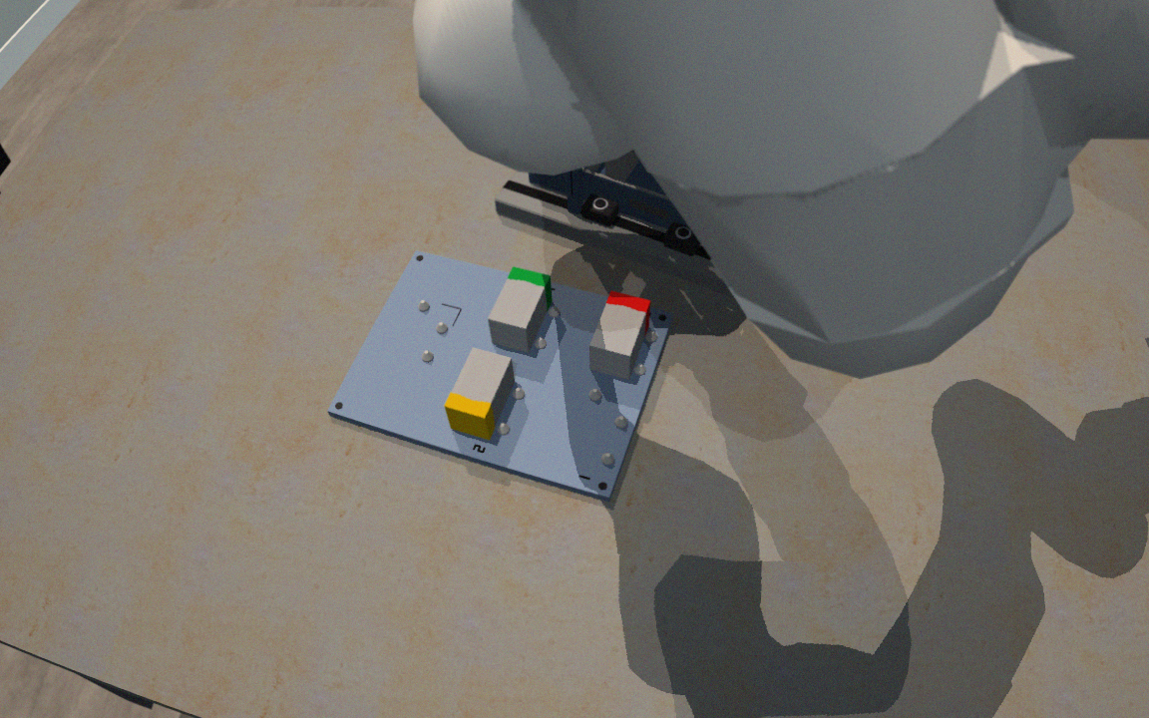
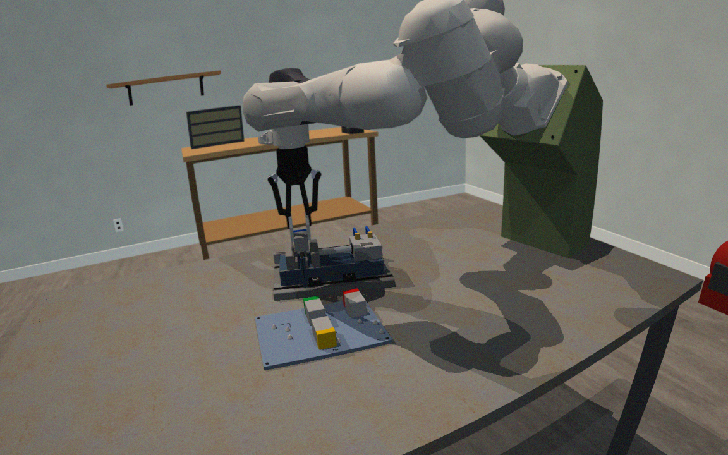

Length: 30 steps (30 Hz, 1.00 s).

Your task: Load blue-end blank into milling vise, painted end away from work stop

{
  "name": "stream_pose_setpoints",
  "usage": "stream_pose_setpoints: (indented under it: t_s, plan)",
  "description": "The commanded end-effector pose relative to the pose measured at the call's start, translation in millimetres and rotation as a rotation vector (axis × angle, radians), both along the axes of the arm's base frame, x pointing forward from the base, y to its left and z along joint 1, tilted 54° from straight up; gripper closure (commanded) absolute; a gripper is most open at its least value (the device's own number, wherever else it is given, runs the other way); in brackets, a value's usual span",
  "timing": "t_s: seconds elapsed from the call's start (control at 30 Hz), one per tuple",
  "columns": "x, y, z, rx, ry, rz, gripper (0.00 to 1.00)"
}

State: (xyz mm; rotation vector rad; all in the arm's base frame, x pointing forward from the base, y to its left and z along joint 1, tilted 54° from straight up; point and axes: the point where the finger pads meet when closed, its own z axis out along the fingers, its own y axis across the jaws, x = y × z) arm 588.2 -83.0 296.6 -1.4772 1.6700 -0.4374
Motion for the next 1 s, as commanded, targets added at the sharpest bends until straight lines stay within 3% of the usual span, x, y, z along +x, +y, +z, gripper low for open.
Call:
stream_pose_setpoints:
  t_s: [0.0,0.97]
  plan:
    - [-0.8,-1.4,1.3,0.002,0.000,-0.003,1.00]
    - [-4.4,-4.1,4.0,0.004,-0.001,-0.008,1.00]
